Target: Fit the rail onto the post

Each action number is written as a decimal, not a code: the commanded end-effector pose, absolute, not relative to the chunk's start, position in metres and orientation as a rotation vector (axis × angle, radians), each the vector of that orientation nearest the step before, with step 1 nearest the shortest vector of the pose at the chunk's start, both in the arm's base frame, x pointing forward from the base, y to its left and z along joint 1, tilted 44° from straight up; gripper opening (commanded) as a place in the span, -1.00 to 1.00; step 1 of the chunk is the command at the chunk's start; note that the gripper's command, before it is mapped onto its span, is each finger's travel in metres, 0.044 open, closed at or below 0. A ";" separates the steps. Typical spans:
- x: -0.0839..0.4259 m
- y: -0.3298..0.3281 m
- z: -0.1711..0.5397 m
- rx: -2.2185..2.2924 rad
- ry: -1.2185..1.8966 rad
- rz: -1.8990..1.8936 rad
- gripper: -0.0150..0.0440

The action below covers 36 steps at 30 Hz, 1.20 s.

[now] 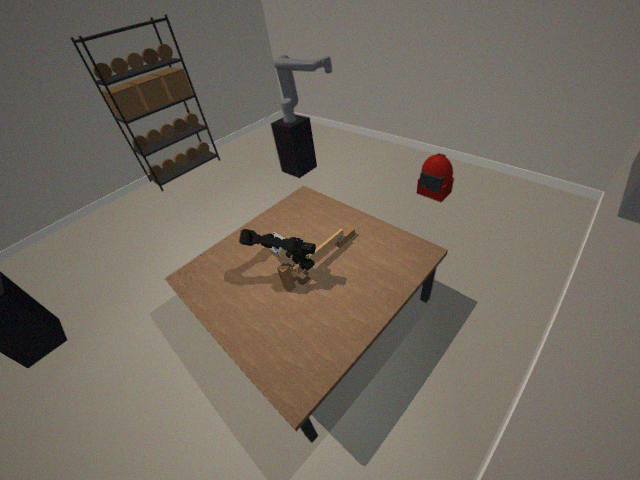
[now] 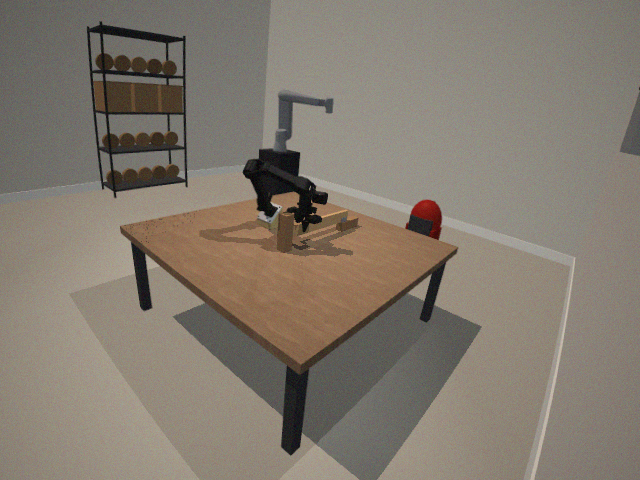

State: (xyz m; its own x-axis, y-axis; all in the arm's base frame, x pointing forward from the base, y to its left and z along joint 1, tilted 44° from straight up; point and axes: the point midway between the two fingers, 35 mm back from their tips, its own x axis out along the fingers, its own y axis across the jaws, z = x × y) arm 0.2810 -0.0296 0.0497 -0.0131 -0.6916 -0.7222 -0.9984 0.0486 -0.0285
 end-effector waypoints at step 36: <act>0.281 -0.038 0.059 -1.706 1.761 0.695 -0.49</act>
State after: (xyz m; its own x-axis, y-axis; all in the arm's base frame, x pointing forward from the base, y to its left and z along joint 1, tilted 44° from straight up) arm 0.2807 -0.0377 0.0569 -0.0126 -0.6906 -0.7231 -0.9984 0.0482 -0.0286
